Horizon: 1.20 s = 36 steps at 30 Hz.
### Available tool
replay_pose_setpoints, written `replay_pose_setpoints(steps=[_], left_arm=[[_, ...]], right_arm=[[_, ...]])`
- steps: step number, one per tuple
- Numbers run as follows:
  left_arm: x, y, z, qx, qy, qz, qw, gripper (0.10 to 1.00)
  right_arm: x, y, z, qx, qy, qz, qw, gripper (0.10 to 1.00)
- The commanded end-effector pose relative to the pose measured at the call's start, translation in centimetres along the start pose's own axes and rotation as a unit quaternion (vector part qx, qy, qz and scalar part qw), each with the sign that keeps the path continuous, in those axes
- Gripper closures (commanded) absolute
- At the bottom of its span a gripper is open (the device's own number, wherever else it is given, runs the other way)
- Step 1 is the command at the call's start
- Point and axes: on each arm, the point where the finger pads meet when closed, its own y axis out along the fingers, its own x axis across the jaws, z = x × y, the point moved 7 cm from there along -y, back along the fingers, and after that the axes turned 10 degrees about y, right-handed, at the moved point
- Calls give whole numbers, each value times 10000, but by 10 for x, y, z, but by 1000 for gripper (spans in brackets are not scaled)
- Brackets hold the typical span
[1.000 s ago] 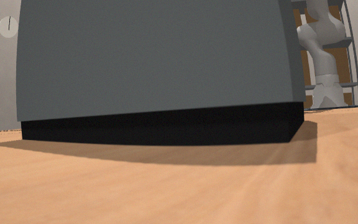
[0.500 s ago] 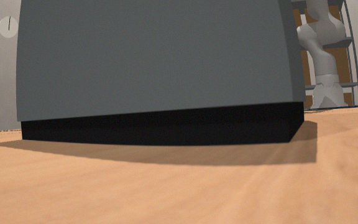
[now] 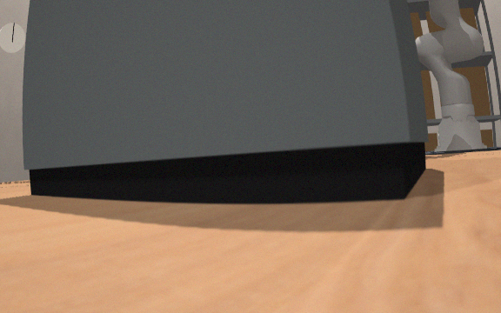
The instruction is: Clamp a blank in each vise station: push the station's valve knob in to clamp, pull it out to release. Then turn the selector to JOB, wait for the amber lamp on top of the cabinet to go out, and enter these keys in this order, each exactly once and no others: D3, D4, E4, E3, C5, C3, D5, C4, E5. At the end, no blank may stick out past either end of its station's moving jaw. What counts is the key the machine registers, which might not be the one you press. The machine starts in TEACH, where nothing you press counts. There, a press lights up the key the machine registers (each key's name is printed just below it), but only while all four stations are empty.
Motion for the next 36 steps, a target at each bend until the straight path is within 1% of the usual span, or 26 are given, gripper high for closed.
replay_pose_setpoints(steps=[1,7,10,16,19,21,23,27,29,30,36], left_arm=[[0,0,0,0,-2,1,10000,98],[0,0,0,0,-2,1,10000,98],[0,0,0,0,-2,1,10000,98],[0,0,0,0,-2,1,10000,98],[0,0,0,0,-2,1,10000,98],[0,0,0,0,-2,1,10000,98],[0,0,0,0,-2,1,10000,98],[0,0,0,0,-2,1,10000,98],[0,0,0,0,-2,1,10000,98],[0,0,0,0,-2,1,10000,98],[0,0,0,0,-2,1,10000,98]], right_arm=[[0,-2,1,16,-17,11,10000,999],[0,-30,1,16,-17,11,10000,999],[0,-38,1,16,-17,11,10000,999],[0,-39,1,16,-17,11,10000,999],[-2,-40,7,15,-18,13,10000,999],[-4,-41,17,15,-19,15,10000,999],[-7,-41,31,14,-20,17,10000,999],[-14,-40,73,16,-18,14,10000,999],[-14,-40,73,16,-18,14,10000,999],[-15,-39,84,17,-16,11,10000,999],[-15,-25,84,16,-17,11,10000,999]])
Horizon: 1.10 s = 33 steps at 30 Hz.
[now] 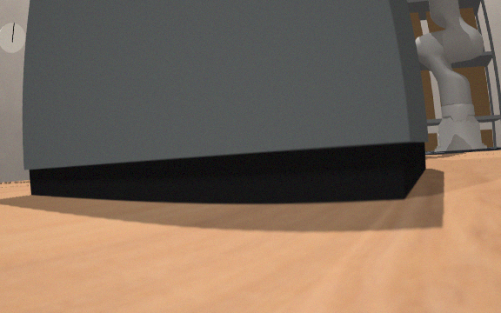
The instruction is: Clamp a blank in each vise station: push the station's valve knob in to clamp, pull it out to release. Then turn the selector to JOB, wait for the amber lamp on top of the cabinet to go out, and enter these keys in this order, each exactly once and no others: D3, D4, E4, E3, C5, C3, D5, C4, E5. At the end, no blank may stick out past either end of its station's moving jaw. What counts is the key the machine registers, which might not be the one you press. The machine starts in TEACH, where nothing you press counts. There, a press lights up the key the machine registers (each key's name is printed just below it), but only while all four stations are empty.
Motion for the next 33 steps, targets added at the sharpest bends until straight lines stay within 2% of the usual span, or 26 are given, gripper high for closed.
replay_pose_setpoints(steps=[1,33], left_arm=[[0,0,0,0,-2,1,10000,98],[0,0,0,0,-2,1,10000,98]], right_arm=[[-1,6,4,33,-87,19,10000,999],[-2,28,4,33,-87,19,10000,999]])
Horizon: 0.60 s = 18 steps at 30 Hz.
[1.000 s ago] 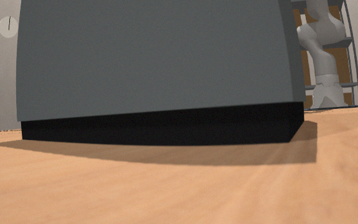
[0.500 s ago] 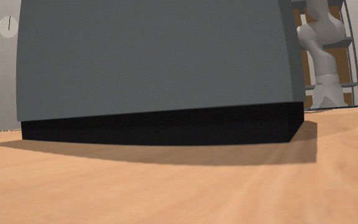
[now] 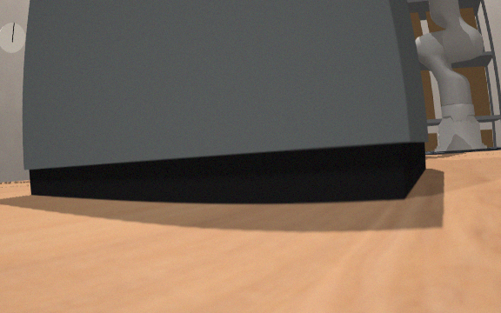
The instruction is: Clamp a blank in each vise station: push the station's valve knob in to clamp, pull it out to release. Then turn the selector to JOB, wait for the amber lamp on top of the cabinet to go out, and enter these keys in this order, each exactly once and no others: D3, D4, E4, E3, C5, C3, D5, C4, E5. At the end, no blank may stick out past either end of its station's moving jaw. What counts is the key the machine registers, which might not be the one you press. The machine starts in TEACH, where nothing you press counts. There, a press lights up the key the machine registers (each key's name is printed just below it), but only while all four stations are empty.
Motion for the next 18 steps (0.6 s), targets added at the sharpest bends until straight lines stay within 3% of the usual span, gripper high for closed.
replay_pose_setpoints(steps=[1,18], left_arm=[[0,0,0,0,-2,1,10000,98],[0,0,0,0,-2,1,10000,98]], right_arm=[[0,5,1,12,-13,14,10000,999],[0,9,1,12,-13,14,10000,999]])
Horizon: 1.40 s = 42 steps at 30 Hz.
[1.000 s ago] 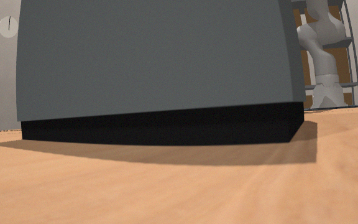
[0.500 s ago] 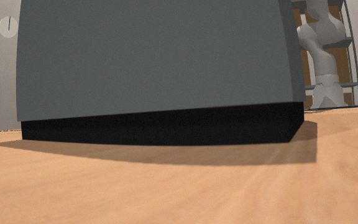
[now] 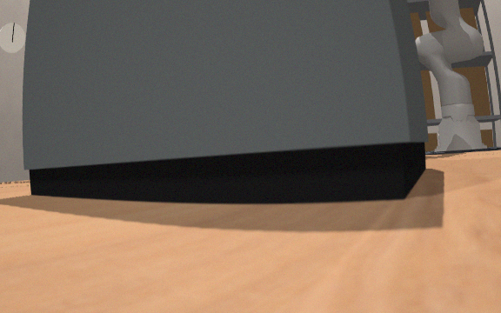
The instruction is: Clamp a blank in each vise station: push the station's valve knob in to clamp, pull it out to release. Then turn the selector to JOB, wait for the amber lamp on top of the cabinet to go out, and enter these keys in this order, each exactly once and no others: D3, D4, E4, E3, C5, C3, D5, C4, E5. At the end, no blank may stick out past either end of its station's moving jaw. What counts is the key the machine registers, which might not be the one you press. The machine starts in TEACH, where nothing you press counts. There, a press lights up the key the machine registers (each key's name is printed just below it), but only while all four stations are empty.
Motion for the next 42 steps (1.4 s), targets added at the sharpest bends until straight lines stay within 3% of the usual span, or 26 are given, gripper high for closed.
replay_pose_setpoints(steps=[1,10,16,27,36,42], left_arm=[[0,0,0,0,-2,1,10000,98],[0,0,0,0,-2,1,10000,98],[0,0,0,0,-2,1,10000,98],[0,0,0,0,-2,1,10000,98],[0,0,0,0,-2,1,10000,98],[0,0,0,0,-2,1,10000,98]], right_arm=[[0,4,1,11,-11,13,10000,999],[0,-10,1,11,-11,13,10000,999],[0,-36,1,11,-11,13,10000,999],[-2,-40,10,11,-12,15,10000,999],[-15,-38,83,12,-11,13,10000,999],[-15,-24,84,11,-11,13,10000,999]])
